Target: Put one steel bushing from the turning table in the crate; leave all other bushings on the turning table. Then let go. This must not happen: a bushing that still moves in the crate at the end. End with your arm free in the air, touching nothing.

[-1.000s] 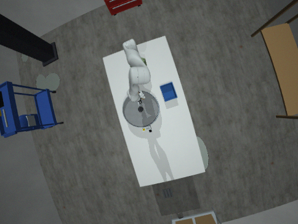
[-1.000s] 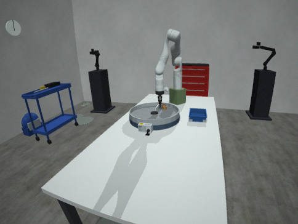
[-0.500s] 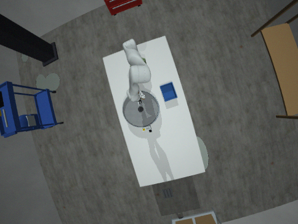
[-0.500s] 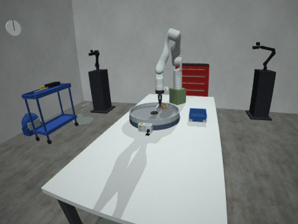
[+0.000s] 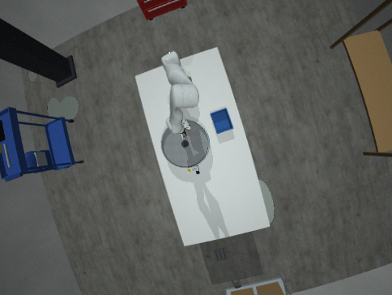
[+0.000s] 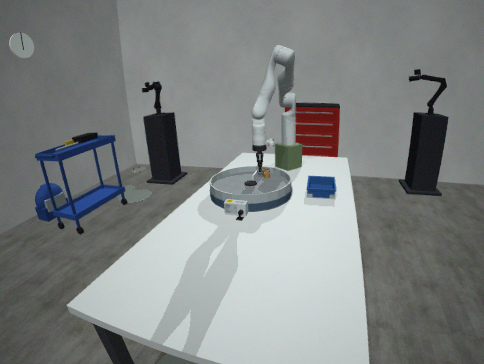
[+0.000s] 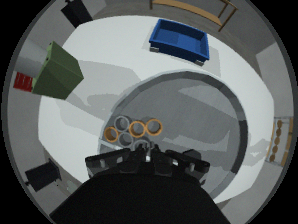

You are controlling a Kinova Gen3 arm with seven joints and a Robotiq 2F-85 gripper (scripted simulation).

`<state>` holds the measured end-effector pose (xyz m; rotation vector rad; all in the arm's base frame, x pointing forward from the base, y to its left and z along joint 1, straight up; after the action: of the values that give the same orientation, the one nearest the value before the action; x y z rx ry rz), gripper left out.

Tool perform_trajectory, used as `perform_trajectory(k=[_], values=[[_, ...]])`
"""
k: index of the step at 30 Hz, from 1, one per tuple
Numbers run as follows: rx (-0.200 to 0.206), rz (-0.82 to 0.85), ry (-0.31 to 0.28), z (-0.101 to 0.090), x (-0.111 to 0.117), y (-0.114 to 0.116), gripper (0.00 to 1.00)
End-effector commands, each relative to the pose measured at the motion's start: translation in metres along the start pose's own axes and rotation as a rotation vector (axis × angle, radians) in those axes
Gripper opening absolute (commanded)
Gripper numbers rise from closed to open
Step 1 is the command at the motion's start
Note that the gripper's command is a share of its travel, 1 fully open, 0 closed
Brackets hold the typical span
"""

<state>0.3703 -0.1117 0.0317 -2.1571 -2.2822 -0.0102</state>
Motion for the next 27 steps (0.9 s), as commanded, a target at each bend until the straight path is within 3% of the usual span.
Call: perform_trajectory(k=[1, 27], values=[[-0.002, -0.001, 0.000, -0.001, 0.000, 0.001, 0.00], [-0.002, 0.000, 0.000, -0.016, 0.000, 0.001, 0.00]])
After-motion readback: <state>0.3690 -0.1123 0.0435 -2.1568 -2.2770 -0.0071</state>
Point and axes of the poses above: the point where the finger pads meet when closed, its own z axis out along the fingers, its own y axis across the jaws, x = y × z, the point moved 9 cm from there along -z, back along the fingers, and after that the axes turned 10 degrees about z, right-handed, at the moved point
